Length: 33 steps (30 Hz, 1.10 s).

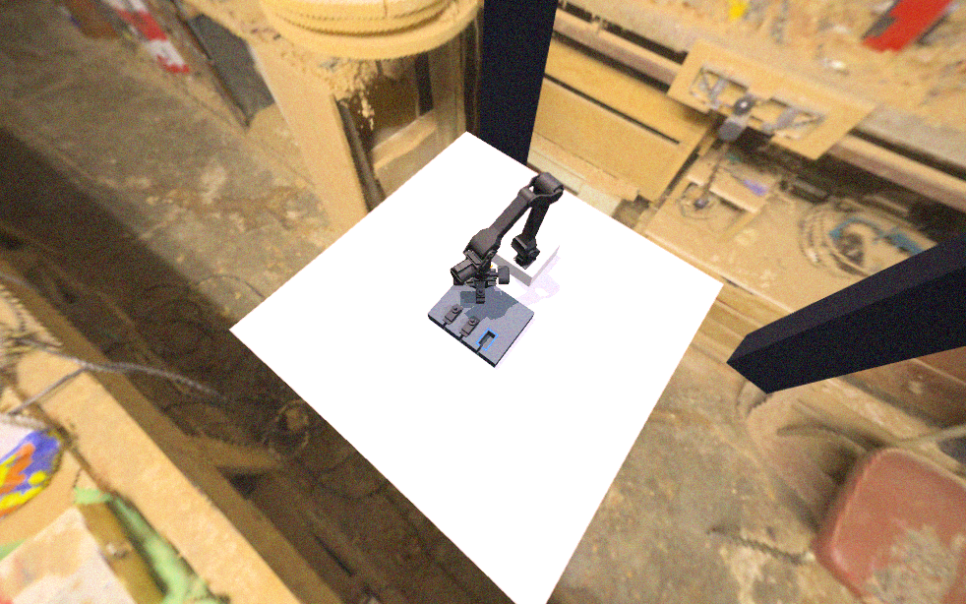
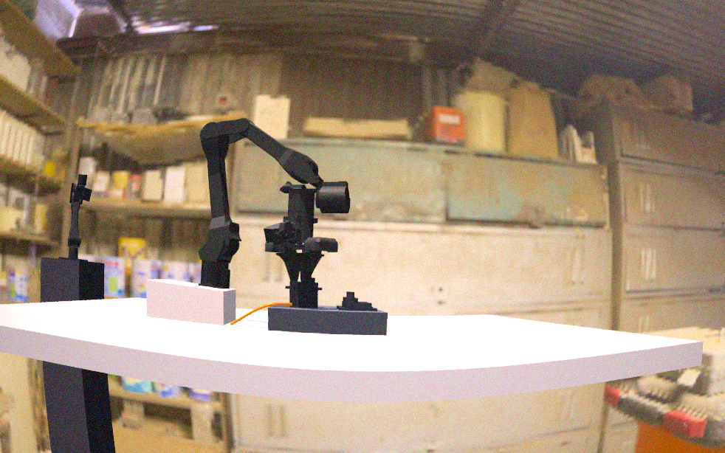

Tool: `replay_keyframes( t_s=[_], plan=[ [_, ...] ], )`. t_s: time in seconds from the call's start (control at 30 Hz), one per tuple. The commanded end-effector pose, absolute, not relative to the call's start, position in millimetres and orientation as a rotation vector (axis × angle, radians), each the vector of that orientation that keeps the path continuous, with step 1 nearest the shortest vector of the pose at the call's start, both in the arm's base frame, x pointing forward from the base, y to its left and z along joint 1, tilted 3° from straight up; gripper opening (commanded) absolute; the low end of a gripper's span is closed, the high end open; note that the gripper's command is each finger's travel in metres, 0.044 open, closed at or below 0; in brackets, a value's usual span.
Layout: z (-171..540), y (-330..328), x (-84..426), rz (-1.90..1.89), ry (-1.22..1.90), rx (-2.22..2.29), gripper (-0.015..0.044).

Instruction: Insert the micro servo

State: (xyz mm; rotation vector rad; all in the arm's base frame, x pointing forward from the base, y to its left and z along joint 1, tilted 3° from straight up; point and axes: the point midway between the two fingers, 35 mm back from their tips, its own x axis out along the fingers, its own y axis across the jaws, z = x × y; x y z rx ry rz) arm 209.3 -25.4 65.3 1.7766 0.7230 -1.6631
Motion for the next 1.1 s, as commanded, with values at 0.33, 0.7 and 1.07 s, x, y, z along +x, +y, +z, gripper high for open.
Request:
replay_keyframes(
  t_s=[0.33, 0.7, 1.07],
  plan=[
    [87.8, -25.4, 202.9, -1.667, 0.718, 1.774, 0.0000],
    [93.7, -24.0, 190.9, -1.668, 0.718, 1.774, 0.0000],
    [95.8, -24.9, 219.7, -1.666, 0.717, 1.775, 0.0000]
  ],
)
